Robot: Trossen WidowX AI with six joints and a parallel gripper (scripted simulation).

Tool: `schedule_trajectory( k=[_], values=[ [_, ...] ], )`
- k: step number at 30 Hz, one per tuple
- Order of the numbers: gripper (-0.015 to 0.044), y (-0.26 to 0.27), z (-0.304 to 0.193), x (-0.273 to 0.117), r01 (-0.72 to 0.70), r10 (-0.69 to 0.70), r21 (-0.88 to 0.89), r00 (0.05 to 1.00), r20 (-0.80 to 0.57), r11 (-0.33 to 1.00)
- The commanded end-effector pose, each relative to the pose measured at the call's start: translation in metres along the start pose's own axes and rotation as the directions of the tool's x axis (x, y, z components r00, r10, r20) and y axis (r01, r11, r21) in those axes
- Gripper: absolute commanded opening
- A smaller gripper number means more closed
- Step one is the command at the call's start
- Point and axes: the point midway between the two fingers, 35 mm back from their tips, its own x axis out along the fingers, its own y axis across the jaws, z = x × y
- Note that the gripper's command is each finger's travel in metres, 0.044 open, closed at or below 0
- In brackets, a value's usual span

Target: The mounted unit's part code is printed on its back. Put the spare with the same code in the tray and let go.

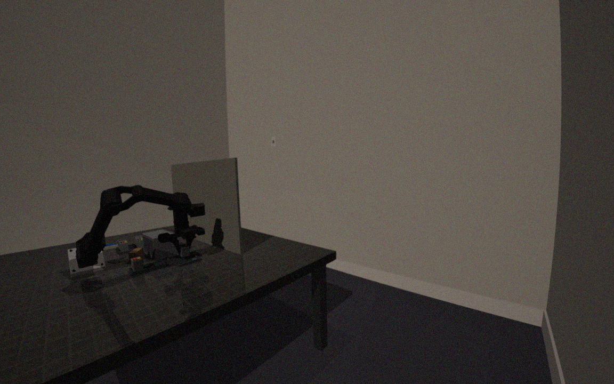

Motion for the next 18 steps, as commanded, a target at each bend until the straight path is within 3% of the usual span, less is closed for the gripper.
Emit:
schedule_trajectory(
  k=[1,11,18],
  values=[
    [0.0000,-0.0013,0.0002,0.0036,0.002,-0.002,-0.005,1.000,0.007,1.000],
    [0.0000,-0.0025,0.0006,0.0106,0.002,-0.002,-0.005,1.000,0.008,1.000],
    [0.0184,-0.0011,0.0004,0.0079,0.000,0.000,0.000,1.000,0.002,1.000]
  ],
)
